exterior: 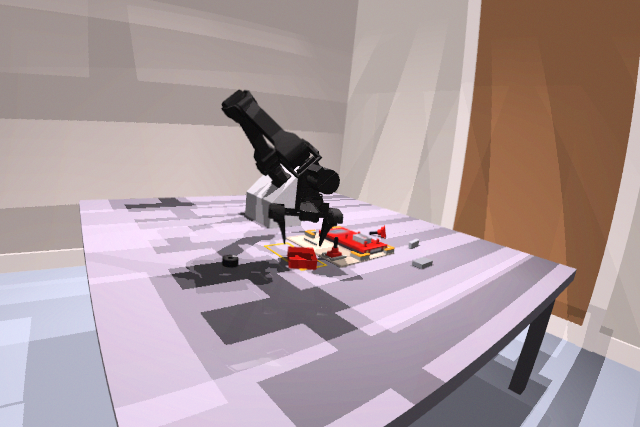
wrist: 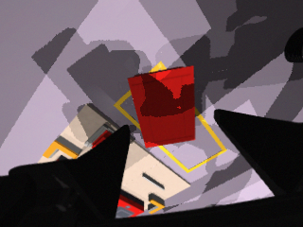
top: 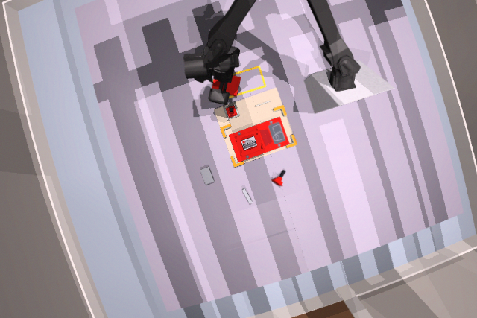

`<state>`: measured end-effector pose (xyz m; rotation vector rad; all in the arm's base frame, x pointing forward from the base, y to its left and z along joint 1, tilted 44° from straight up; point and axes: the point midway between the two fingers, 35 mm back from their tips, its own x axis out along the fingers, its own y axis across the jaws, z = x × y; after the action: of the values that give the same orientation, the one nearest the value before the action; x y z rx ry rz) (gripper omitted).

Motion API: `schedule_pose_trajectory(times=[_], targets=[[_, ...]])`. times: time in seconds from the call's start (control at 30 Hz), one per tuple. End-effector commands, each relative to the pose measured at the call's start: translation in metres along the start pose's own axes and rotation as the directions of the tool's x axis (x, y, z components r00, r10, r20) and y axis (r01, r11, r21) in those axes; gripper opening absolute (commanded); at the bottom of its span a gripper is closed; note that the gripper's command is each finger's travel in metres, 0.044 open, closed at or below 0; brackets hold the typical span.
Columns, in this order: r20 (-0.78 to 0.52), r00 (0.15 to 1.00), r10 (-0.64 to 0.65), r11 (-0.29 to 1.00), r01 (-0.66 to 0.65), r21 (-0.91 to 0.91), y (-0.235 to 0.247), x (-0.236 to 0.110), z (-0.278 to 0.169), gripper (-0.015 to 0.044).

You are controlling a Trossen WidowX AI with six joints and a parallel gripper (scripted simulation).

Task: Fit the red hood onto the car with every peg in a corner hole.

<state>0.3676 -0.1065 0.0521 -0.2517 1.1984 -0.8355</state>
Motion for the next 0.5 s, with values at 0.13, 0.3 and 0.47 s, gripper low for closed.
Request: schedule_pose_trajectory(times=[0.13,0.3,0.47], targets=[[-0.003,1.0,0.004,1.0,-0.004,-0.006,0.001,0.007,-0.001,0.044],[-0.003,1.0,0.004,1.0,-0.004,-0.006,0.002,0.01,-0.001,0.044],[-0.002,1.0,0.003,1.0,-0.003,-0.006,0.002,0.014,-0.001,0.044]])
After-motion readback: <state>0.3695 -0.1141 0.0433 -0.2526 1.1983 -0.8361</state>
